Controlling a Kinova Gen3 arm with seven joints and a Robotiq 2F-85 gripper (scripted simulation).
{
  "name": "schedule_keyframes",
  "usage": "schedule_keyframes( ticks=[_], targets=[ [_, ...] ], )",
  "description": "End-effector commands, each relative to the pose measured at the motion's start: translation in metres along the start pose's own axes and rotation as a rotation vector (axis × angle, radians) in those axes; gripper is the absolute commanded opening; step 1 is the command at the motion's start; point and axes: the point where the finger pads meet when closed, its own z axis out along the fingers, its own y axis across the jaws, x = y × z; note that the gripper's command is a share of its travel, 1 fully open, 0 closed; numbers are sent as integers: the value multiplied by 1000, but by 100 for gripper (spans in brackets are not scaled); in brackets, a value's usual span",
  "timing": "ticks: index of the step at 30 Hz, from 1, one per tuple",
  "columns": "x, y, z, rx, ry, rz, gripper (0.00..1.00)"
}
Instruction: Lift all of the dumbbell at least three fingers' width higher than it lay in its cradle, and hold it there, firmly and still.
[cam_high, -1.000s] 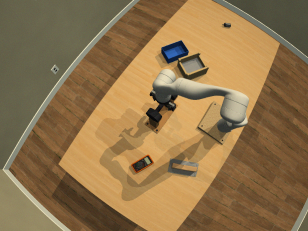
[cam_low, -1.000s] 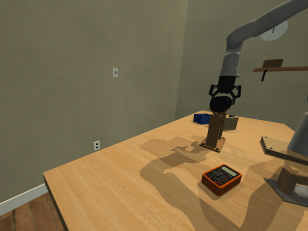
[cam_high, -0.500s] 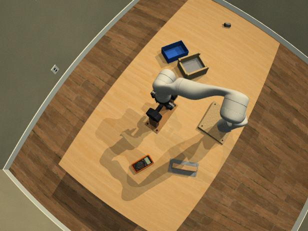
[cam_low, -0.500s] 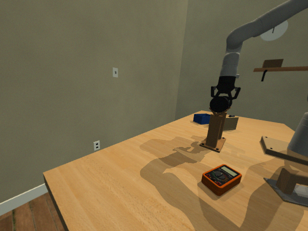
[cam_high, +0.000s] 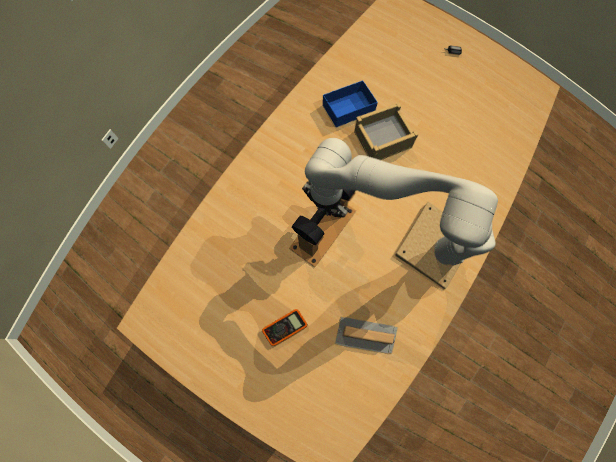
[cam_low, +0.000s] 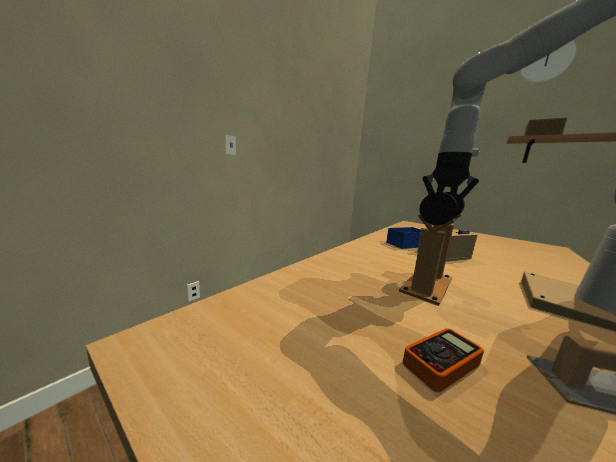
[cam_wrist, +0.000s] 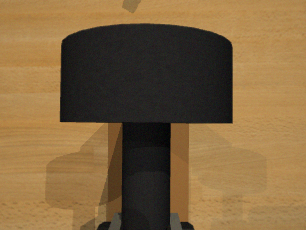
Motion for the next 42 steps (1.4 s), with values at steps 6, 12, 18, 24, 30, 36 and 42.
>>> schedule_keyframes(
  ticks=[6,12,18,24,30,36,42],
  targets=[
    [0,0,0,0,0,0,10],
    [0,0,0,0,0,0,10],
    [0,0,-1,0,0,0,10],
    [0,0,-3,0,0,0,10],
    [0,0,-9,0,0,0,10],
    [0,0,-16,0,0,0,10],
    [1,1,-28,1,1,1,10]
  ],
)
